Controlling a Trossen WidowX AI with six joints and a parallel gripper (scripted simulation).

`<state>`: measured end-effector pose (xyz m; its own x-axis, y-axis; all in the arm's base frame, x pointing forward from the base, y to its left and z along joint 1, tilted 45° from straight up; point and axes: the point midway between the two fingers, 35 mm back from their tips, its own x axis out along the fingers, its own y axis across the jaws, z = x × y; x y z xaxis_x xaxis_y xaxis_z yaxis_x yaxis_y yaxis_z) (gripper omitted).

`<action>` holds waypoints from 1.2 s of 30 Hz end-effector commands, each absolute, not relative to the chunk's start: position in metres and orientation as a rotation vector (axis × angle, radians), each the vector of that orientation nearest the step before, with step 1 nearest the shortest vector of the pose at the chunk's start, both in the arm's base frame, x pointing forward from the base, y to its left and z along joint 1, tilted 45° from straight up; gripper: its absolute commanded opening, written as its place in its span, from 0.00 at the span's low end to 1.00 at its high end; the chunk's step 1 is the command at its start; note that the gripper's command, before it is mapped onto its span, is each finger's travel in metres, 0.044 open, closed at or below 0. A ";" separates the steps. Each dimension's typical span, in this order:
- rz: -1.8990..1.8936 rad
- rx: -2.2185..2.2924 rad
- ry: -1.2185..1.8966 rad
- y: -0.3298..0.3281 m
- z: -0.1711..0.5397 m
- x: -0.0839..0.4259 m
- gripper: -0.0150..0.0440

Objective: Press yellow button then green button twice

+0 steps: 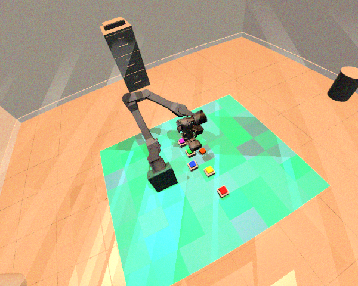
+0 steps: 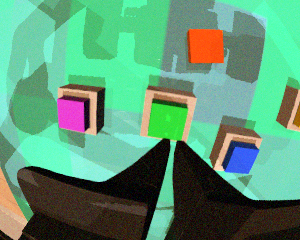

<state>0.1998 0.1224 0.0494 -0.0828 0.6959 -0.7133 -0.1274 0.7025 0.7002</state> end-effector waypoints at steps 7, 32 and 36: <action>0.738 0.501 1.525 0.143 0.030 0.191 0.29; 0.739 0.502 1.525 0.163 0.010 0.188 0.29; 0.739 0.502 1.525 0.163 0.010 0.188 0.29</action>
